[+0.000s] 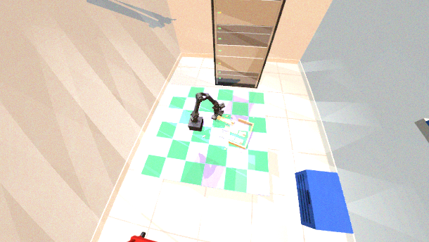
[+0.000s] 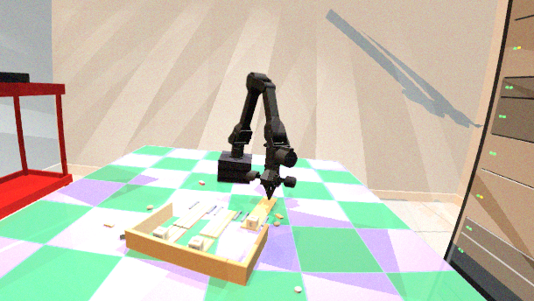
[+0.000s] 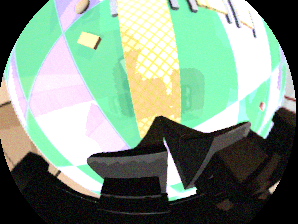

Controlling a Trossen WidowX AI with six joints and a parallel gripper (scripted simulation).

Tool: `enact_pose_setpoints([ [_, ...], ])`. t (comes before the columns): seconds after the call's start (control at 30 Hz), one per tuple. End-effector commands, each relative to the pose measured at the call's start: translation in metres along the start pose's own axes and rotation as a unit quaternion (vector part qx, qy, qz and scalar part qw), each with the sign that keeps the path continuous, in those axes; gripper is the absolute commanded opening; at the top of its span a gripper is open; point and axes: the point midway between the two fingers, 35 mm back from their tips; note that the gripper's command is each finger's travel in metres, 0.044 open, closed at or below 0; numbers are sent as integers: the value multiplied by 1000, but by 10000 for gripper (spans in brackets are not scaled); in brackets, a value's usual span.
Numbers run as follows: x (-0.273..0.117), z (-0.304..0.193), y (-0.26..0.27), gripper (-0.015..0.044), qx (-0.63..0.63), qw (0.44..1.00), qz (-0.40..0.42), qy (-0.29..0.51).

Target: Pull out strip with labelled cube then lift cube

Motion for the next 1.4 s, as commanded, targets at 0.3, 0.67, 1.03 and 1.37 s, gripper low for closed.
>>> enact_pose_setpoints([
  [0.3,3,-10,-3,0,-1,1000,-4,13],
  [0.67,3,-10,-3,0,-1,1000,-4,13],
  [1.03,-42,0,1,0,-1,1000,-4,12],
  [1.37,-40,27,-2,157,20,1000,-4,11],
])
Point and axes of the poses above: the point midway between the two fingers, 35 mm back from their tips, its own x axis out along the fingers, its own y axis across the jaws, z = x × y, and after that the axes turned 8 degrees about -x, right-handed
